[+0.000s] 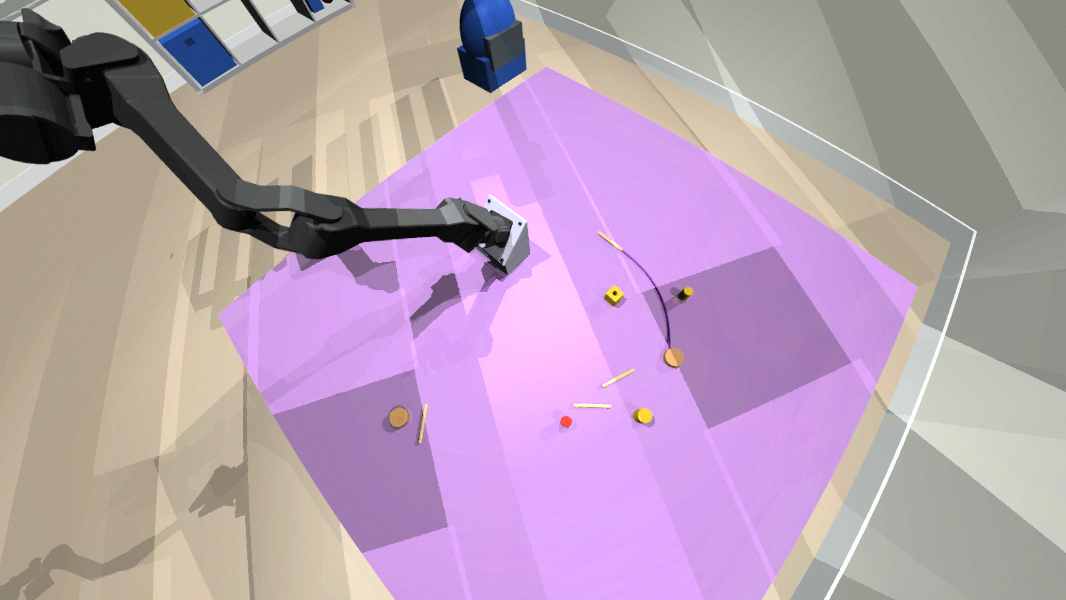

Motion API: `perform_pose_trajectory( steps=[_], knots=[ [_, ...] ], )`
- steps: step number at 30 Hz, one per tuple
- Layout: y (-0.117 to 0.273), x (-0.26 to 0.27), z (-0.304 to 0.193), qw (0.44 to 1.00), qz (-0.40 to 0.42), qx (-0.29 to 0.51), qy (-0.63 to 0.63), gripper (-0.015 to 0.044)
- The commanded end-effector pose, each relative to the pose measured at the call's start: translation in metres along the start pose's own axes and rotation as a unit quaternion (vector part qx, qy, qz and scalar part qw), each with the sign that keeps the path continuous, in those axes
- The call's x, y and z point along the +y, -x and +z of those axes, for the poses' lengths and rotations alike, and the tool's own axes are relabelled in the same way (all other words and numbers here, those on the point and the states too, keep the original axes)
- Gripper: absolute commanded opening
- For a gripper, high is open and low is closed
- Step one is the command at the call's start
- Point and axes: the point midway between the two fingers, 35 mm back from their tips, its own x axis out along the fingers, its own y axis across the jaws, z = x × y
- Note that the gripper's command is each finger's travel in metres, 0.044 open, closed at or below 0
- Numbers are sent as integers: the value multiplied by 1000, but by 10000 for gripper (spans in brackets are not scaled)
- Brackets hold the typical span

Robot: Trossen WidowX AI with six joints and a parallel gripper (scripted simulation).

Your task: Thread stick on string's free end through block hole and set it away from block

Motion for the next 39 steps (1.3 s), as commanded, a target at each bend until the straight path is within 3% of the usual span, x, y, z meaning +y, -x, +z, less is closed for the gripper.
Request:
perform_pose_trajectory(
  steps=[1,7,22,30,39],
  knots=[
    [0,0,0,1000,0,0,0,426],
    [9,-21,-11,999,-28,25,27,440],
    [88,-149,-37,957,-175,160,166,440],
    [164,-233,-26,885,-287,249,270,440],
    [271,-311,21,762,-409,342,368,440]
  ],
)
